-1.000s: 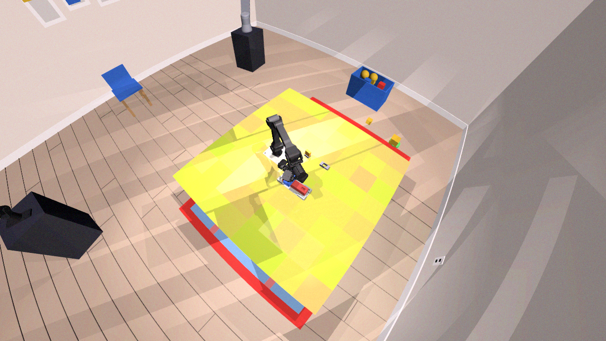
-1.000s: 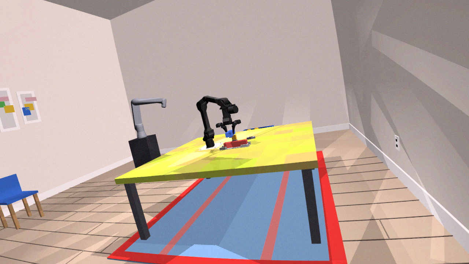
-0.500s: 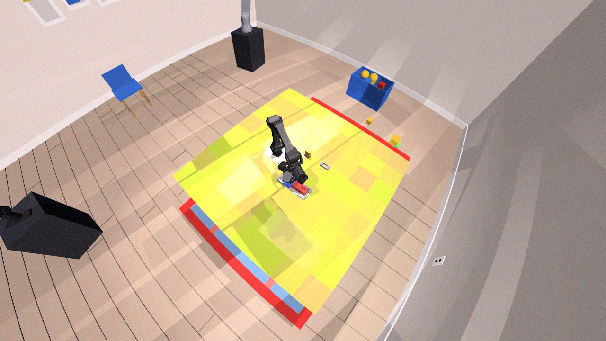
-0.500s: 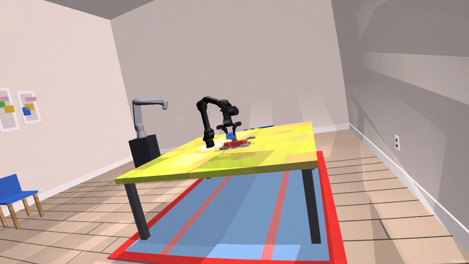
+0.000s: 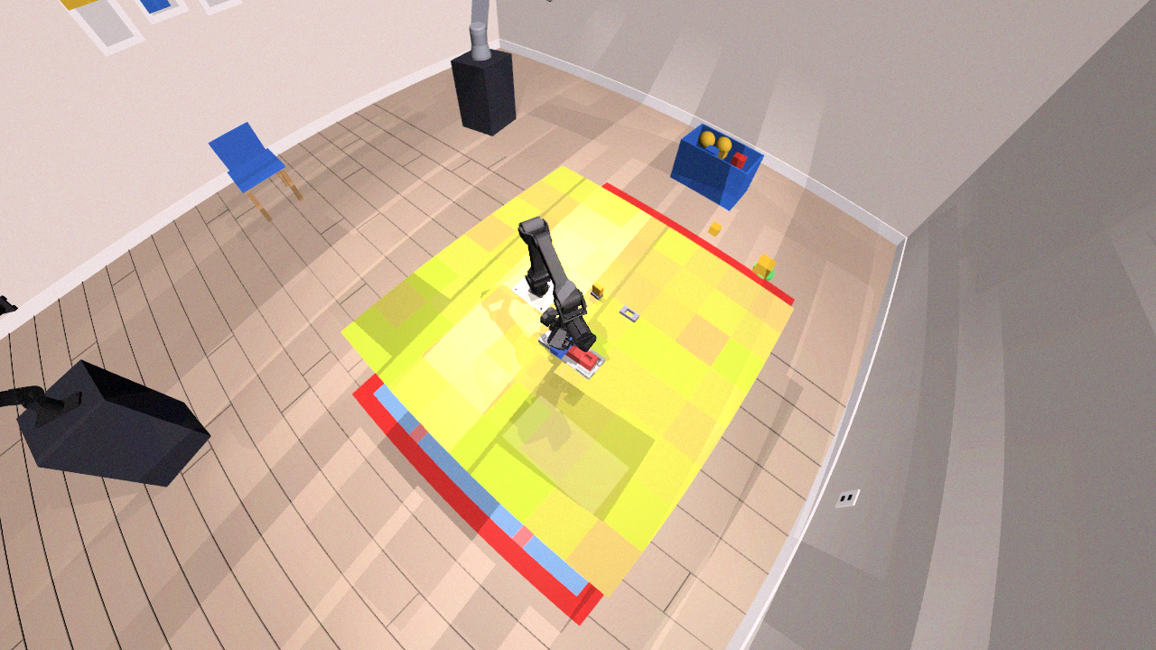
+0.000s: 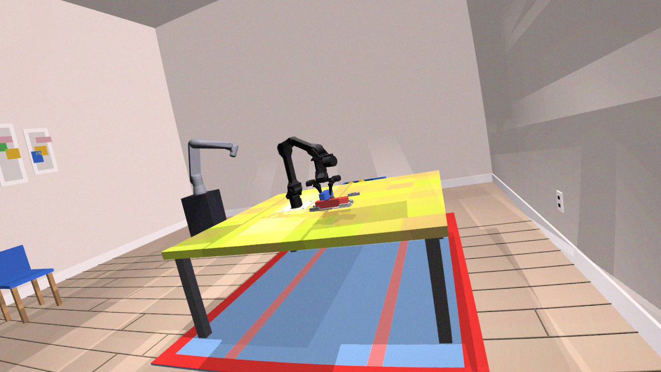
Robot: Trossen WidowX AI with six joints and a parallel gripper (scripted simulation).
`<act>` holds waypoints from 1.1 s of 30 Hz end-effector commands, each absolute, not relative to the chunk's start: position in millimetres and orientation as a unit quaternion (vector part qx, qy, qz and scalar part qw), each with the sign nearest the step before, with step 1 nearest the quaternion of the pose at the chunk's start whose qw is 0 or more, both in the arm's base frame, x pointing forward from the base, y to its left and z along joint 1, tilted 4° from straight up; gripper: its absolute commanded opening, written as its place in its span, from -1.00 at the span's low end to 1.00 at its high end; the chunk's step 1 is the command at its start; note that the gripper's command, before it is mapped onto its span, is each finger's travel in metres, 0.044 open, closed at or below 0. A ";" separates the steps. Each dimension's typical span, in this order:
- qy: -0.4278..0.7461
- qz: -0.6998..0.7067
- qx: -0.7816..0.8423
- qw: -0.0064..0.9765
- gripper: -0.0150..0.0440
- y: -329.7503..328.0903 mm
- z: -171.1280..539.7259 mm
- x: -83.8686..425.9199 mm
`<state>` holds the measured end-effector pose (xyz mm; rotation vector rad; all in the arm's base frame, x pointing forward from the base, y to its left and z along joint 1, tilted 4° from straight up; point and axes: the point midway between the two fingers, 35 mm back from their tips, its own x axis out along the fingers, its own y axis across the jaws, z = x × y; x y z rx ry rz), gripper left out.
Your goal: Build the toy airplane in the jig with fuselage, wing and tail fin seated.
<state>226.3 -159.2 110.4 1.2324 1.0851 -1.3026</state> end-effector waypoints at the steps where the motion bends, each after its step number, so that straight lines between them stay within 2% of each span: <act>1: 0.451 -0.538 0.509 0.498 0.17 -158.5 106.6 225.1; 6: 0.451 -0.538 0.509 0.498 0.17 -158.5 106.6 225.1; 11: 0.449 -0.539 0.509 0.499 0.06 -159.1 108.6 226.0; 16: 0.449 -0.539 0.509 0.499 -0.39 -159.1 108.6 226.0; 31: 0.449 -0.539 0.509 0.499 0.95 -159.1 108.6 226.0; 33: 0.449 -0.539 0.509 0.499 1.00 -159.1 108.6 226.0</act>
